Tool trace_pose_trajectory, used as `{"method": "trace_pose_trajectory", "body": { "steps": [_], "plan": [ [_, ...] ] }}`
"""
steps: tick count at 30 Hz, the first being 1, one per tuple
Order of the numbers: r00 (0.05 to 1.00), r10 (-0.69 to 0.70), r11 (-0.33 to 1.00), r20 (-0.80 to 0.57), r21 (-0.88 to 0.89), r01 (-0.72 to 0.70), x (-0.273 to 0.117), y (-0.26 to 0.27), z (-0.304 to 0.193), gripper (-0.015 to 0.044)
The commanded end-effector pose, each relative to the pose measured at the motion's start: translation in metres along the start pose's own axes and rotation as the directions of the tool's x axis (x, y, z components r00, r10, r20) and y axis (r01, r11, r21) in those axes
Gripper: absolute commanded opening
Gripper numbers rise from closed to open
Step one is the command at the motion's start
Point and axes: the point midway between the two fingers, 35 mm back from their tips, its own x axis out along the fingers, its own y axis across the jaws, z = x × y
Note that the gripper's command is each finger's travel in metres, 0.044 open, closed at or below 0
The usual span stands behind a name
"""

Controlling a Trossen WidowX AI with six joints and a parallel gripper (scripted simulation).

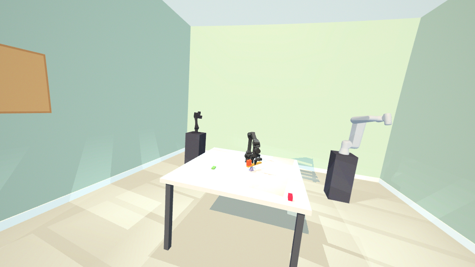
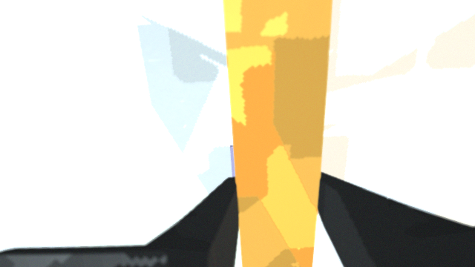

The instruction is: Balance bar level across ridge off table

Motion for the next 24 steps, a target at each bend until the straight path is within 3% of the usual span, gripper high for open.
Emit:
{"method": "trace_pose_trajectory", "body": {
  "steps": [1,24],
  "plan": [
    [1.000,0.001,1.000,-0.001,-0.004,-0.001,0.0017,0.0003,0.0000,0.0000],
    [1.000,0.001,1.000,-0.001,-0.004,-0.001,0.0037,0.0006,0.0004,0.0000]
  ]
}}
